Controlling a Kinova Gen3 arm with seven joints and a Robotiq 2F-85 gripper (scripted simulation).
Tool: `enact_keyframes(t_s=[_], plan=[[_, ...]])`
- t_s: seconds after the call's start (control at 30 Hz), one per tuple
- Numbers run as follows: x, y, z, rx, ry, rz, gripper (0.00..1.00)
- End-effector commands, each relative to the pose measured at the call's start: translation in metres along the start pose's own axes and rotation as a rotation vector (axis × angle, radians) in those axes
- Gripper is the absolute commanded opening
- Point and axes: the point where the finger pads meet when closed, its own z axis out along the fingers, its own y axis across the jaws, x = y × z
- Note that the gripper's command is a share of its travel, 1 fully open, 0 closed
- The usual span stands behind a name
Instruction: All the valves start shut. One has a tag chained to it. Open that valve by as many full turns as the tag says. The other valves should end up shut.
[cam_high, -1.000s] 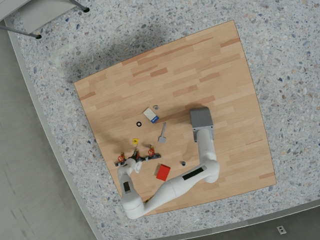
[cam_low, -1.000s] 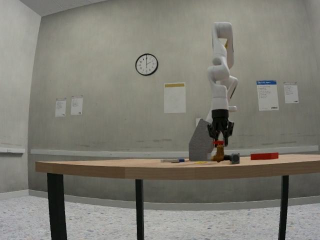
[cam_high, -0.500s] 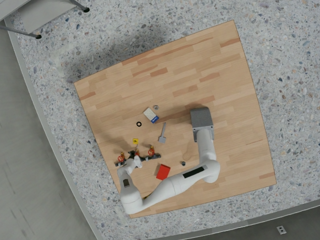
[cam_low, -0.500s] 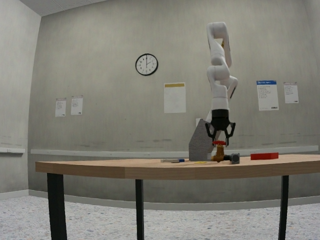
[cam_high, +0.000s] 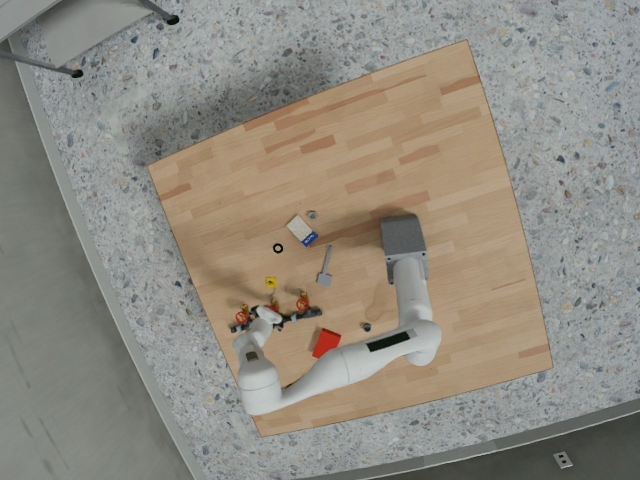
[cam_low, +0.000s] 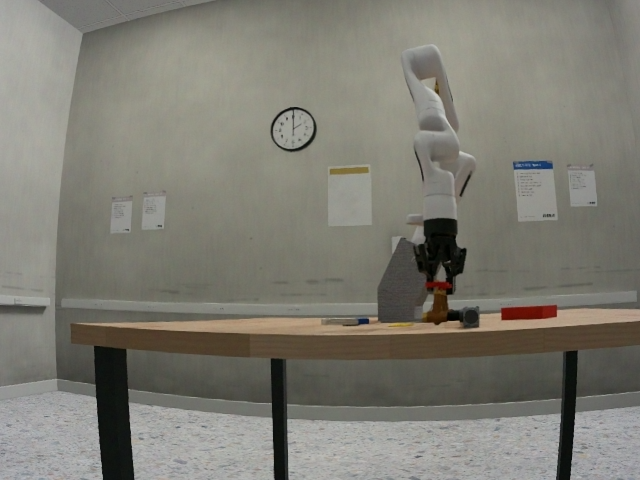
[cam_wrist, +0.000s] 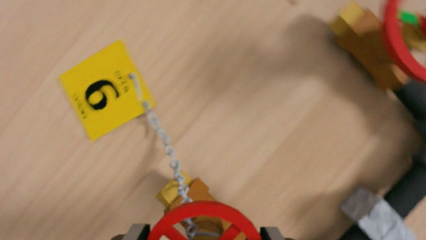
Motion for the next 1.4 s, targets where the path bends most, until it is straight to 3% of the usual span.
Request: enact_keyframes(t_s=[0.0, 0.27, 0.63, 1.27, 1.3, 1.37], plan=[[0.0001, -0.0007, -0.0007, -0.007, -0.003, -0.165, 0.52], [0.0001, -0.0007, -0.0007, -0.007, -0.004, -0.460, 0.52], [0.0001, -0.0007, -0.0007, -0.006, -0.005, -0.669, 0.52], [0.0001, -0.0007, -0.0007, -0.006, -0.006, -0.768, 0.52], [0.0001, -0.0007, -0.0007, -0.006, -0.006, -0.768, 1.00], [0.0001, -0.0007, -0.0007, -0.006, -0.006, -0.768, 1.00]])
